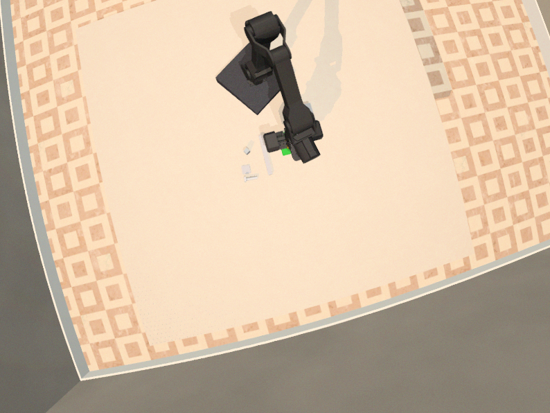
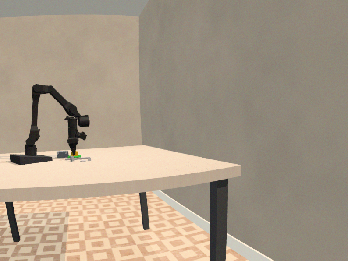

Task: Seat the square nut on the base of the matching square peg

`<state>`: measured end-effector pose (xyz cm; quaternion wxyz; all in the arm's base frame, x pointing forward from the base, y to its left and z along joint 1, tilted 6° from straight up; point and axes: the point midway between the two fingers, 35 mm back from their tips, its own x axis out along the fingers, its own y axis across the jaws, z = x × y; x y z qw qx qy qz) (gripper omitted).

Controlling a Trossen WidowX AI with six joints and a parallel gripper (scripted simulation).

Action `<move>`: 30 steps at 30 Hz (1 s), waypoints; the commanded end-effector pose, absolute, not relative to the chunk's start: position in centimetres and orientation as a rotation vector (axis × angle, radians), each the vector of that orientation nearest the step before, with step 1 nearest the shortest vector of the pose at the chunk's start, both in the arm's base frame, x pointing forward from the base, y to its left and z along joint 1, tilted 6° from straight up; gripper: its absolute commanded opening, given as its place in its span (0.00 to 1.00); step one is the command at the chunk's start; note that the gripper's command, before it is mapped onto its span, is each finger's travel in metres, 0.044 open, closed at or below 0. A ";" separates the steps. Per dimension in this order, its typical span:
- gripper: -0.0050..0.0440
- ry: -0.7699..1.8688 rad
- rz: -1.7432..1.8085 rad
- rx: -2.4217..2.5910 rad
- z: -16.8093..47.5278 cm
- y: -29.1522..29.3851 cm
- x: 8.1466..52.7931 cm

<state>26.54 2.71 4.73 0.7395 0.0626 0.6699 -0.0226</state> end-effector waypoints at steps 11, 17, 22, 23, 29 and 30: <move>0.10 1.471 -0.051 0.139 4.6 2.7 26.5; 0.10 1.470 -0.050 0.138 4.7 2.7 26.5; 0.10 1.470 -0.050 0.138 4.7 2.7 26.5; 0.10 1.470 -0.050 0.138 4.7 2.7 26.5; 0.35 1.470 -0.050 0.138 4.7 2.7 26.5; 0.40 1.470 -0.050 0.138 4.7 2.7 26.5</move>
